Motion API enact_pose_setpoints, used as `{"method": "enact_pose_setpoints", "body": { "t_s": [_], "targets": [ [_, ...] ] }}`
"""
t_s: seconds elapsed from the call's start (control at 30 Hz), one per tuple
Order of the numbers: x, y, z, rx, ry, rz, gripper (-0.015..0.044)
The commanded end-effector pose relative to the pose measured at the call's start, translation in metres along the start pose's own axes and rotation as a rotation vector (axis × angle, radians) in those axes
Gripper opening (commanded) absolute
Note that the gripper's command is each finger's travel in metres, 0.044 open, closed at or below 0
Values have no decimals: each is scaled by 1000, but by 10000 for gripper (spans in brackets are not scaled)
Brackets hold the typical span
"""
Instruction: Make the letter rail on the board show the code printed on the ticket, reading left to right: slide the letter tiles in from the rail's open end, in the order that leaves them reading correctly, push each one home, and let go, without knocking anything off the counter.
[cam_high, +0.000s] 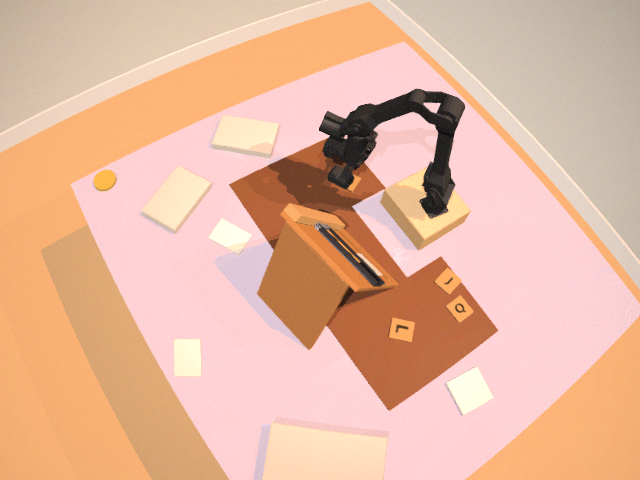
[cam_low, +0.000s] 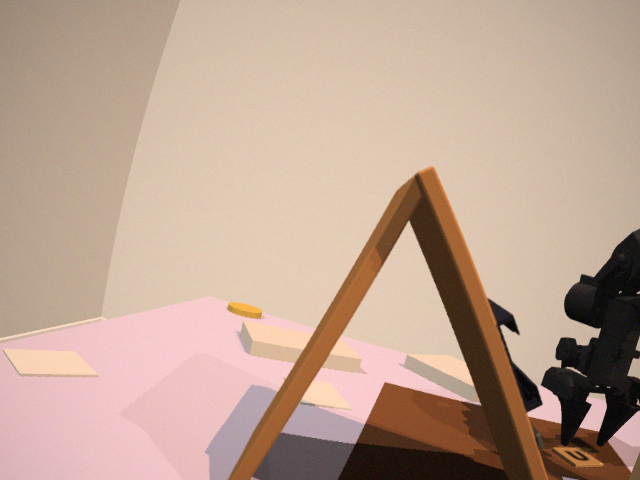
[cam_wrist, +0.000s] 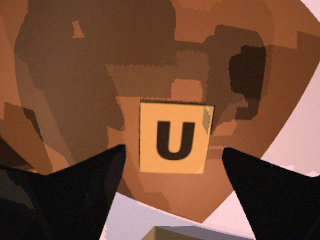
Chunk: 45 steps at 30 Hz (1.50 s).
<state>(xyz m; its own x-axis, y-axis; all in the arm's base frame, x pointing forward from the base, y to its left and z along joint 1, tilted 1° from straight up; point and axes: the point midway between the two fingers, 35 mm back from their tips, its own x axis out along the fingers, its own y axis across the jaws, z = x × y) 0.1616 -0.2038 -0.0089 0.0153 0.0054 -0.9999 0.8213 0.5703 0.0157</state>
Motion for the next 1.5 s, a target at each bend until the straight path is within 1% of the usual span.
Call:
{"method": "enact_pose_setpoints", "body": {
  "t_s": [0.0,0.5,0.83,1.37,1.47],
  "targets": [
    [1,-1,0,5,-2,-4,340],
    [20,-1,0,5,-1,-4,340],
    [20,-1,0,5,-1,-4,340],
    [20,0,0,5,-1,-4,233],
    [17,0,0,5,-1,-4,155]
  ]
}}
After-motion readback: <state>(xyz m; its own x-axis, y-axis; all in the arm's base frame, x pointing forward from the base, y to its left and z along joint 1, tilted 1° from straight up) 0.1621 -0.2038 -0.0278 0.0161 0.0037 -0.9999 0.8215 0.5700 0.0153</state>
